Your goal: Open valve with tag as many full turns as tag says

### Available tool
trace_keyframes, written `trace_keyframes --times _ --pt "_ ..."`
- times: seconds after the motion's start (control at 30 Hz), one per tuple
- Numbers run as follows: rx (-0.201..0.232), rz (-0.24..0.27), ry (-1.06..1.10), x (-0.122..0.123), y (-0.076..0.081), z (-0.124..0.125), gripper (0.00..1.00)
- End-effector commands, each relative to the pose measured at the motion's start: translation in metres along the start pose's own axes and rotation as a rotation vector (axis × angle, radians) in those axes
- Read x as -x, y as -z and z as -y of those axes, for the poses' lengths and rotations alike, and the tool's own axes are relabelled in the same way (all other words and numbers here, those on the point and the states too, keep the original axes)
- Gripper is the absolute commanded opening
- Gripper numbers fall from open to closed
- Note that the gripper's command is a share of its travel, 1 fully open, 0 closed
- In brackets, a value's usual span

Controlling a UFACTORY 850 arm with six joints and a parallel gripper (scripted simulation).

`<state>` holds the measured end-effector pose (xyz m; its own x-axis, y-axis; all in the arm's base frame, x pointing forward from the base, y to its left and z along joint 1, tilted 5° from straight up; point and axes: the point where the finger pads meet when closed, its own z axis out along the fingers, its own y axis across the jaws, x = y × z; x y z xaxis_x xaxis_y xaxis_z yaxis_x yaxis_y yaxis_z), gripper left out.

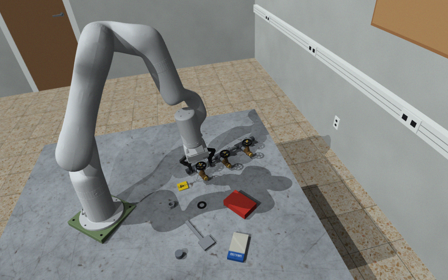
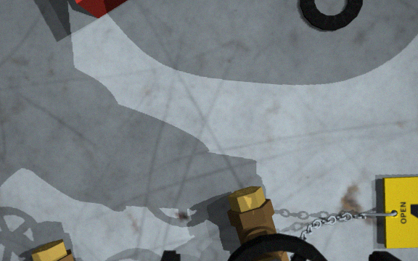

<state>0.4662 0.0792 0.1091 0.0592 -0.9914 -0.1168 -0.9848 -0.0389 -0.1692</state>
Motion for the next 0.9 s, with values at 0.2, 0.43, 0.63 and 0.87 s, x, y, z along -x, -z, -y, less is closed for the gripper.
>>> trace_keyframes --times 0.2,0.43,0.63,0.87 --pt "0.044 -0.033 -0.003 0.0004 0.0008 0.0013 1.0" --pt "0.044 -0.033 -0.003 0.0004 0.0008 0.0013 1.0" --pt "0.044 -0.033 -0.003 0.0004 0.0008 0.0013 1.0" --pt "0.044 -0.033 -0.003 0.0004 0.0008 0.0013 0.0"
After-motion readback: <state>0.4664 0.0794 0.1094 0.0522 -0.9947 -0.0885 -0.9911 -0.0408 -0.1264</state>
